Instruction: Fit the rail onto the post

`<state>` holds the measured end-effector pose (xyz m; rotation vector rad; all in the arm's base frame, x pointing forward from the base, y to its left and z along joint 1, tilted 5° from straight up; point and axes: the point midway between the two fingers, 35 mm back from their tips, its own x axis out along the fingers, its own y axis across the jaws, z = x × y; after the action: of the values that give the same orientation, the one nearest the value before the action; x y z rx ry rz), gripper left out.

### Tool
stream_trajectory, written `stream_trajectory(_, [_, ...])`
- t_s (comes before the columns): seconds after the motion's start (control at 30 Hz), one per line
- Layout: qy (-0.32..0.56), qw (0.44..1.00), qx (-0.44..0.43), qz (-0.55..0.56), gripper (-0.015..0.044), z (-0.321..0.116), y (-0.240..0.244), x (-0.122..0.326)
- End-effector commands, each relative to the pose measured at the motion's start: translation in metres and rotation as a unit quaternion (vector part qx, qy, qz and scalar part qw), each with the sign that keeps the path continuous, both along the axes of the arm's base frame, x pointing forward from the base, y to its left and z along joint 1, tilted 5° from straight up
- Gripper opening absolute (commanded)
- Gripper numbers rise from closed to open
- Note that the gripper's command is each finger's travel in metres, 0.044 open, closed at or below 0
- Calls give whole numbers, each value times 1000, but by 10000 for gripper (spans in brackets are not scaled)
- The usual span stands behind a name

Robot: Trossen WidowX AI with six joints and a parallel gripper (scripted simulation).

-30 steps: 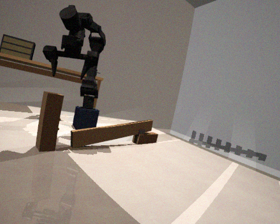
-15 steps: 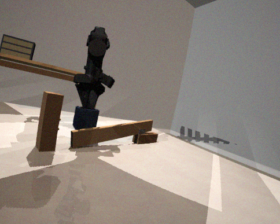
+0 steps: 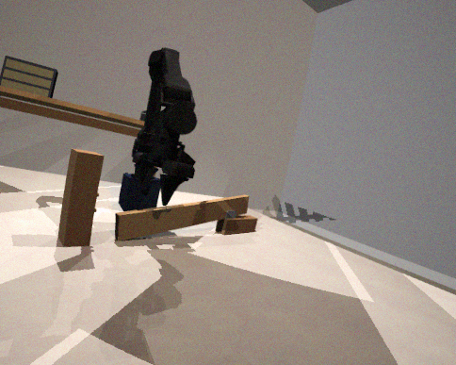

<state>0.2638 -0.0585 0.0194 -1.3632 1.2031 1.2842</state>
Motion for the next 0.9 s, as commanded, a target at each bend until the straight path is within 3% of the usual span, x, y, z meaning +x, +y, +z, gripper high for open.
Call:
stream_trajectory(0.0, [3,1000,-2,9,440,-2,0,1])
stream_trajectory(0.87, [3,1000,-2,9,440,-43,-4,3])
